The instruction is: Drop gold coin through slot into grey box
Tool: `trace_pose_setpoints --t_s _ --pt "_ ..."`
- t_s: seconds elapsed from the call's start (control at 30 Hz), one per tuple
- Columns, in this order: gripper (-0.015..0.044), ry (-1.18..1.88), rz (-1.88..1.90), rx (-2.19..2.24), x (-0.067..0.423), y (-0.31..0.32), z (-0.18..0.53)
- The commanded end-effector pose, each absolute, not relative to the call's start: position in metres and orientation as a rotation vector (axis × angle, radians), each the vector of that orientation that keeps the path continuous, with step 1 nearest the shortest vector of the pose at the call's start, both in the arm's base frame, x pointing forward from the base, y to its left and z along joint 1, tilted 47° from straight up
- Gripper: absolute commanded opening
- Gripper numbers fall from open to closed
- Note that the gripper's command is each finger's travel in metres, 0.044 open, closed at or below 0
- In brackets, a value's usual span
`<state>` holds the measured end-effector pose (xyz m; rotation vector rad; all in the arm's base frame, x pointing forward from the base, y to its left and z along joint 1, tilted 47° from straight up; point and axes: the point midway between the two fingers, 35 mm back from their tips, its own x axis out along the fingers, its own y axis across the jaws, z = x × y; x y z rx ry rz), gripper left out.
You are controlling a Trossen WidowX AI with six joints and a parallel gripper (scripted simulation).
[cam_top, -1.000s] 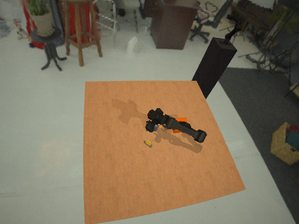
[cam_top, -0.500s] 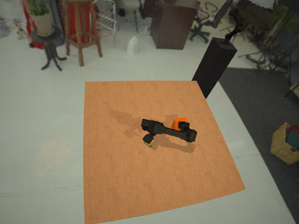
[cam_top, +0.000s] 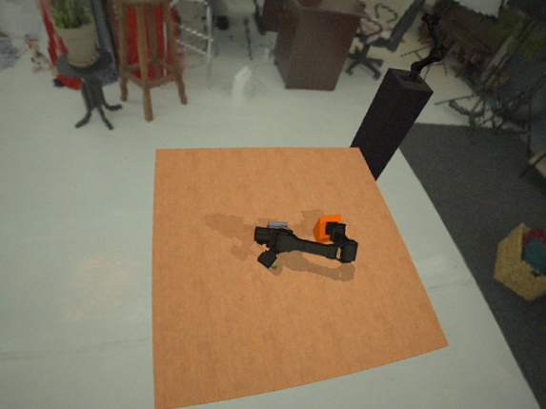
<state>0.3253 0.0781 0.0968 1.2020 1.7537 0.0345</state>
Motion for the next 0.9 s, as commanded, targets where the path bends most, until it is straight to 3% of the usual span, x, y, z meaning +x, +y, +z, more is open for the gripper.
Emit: trace_pose_setpoints --t_s 0.0,0.87 --pt "0.0161 1.758 0.032 1.207 0.324 0.083 0.093" --pt "0.0161 1.758 0.033 1.208 0.323 0.113 0.064"
